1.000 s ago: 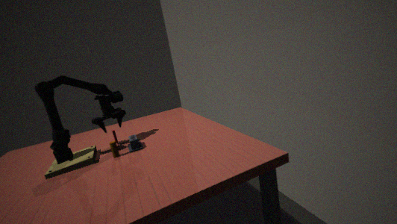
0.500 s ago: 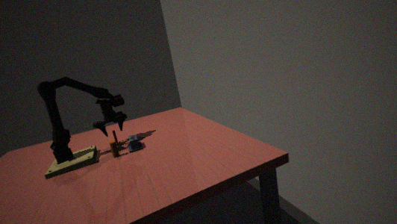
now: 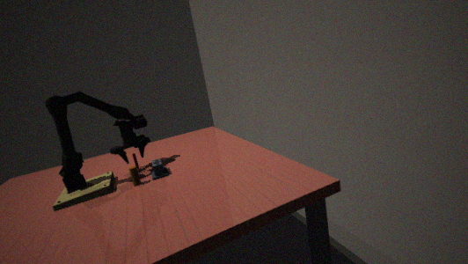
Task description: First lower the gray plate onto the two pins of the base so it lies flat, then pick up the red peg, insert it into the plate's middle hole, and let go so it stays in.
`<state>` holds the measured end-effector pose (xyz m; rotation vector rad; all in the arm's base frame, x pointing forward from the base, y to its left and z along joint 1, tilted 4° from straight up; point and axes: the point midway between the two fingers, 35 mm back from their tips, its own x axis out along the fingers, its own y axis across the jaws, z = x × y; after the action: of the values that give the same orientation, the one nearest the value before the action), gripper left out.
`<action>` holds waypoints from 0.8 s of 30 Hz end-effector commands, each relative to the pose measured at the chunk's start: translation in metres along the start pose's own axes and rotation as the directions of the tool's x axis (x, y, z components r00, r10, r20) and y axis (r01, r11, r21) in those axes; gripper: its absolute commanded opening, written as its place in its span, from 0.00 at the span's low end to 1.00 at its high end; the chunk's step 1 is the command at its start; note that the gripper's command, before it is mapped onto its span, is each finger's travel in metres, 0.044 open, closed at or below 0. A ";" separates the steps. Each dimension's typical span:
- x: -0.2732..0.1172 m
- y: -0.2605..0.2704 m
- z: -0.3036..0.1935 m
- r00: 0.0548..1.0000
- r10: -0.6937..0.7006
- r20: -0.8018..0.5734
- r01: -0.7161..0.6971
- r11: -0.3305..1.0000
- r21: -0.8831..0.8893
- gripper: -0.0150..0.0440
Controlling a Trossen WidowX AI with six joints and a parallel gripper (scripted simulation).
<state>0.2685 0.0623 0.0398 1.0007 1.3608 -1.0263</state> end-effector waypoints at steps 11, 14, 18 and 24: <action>0.001 0.000 0.000 1.000 -0.001 -0.003 0.001 1.000 0.006 0.27; 0.001 0.000 0.000 1.000 -0.001 -0.003 0.001 1.000 0.006 0.25; 0.001 0.000 0.000 1.000 -0.001 -0.003 0.001 1.000 0.006 0.25; -0.004 0.001 0.000 1.000 -0.001 -0.003 0.001 1.000 0.006 0.25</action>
<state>0.2681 0.0623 0.0394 0.9994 1.3625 -1.0285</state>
